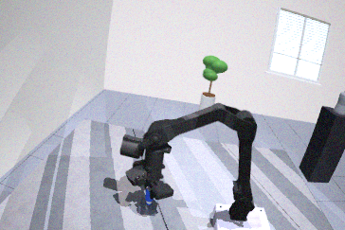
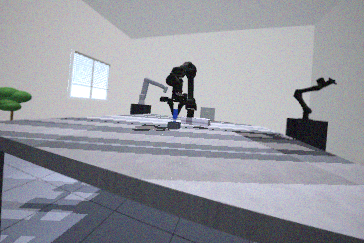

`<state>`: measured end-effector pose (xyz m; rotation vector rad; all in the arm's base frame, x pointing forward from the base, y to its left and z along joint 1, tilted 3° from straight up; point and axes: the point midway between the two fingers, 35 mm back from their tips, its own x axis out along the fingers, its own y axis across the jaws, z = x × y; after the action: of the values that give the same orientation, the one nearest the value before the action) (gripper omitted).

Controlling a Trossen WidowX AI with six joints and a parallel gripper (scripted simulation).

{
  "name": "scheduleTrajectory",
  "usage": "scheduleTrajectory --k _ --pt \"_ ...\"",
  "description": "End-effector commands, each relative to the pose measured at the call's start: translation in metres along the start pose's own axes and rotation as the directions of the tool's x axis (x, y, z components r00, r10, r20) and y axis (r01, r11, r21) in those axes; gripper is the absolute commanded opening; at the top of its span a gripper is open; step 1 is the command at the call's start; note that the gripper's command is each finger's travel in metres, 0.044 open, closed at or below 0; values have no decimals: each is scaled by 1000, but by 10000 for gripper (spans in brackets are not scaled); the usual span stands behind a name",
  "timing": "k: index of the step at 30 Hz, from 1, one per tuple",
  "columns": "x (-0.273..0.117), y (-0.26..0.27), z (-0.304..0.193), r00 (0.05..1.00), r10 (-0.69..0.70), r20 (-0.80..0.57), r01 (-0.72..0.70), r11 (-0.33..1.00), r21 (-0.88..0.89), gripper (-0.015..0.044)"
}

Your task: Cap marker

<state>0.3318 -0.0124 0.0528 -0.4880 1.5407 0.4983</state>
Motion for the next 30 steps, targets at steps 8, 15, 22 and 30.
scheduleTrajectory --k 8,15,22,30 --pt "0 0 0 1000 0 0 0 1000 0 289" --pt "0 0 0 1000 0 0 0 1000 0 440" --pt "-65 -1 1 1000 0 0 0 1000 0 440" --pt "-74 0 0 1000 0 0 0 998 57 387"
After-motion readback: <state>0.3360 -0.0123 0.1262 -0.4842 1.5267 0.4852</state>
